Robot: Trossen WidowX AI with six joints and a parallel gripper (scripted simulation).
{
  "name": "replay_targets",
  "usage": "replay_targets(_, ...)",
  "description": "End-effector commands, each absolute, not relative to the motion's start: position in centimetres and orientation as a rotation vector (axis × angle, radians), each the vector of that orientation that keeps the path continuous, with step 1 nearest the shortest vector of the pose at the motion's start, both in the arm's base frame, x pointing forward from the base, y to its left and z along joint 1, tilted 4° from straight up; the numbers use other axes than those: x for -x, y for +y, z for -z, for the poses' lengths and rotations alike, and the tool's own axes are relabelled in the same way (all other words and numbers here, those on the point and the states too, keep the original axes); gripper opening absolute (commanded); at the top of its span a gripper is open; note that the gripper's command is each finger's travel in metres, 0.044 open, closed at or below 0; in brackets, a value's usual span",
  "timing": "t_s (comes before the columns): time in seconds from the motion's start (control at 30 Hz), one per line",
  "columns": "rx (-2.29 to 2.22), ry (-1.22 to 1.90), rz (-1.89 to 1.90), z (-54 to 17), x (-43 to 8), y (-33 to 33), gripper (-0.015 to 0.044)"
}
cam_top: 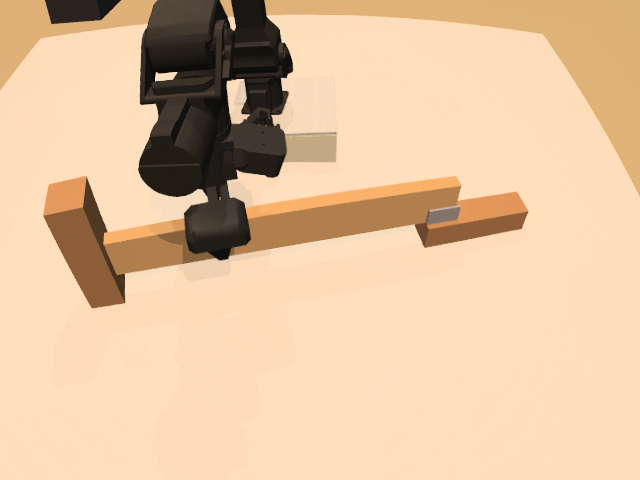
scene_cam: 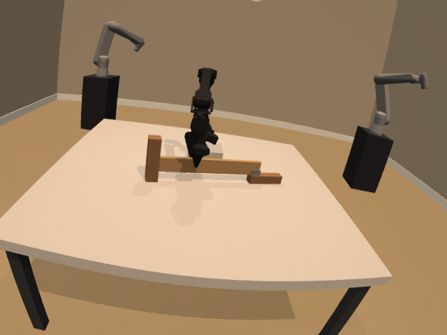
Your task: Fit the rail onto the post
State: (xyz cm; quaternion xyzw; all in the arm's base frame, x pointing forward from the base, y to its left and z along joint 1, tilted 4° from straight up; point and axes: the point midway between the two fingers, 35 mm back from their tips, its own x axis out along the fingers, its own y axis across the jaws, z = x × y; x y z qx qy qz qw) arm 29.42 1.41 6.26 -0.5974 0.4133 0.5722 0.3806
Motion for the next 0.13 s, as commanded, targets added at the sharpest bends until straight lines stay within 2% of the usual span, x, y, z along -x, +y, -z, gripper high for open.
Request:
replay_targets(0.0,1.521,1.056,-1.456,-6.37,-29.46,1.46,0.044)
replay_targets(0.1,1.521,1.056,-1.456,-6.37,-29.46,1.46,0.044)
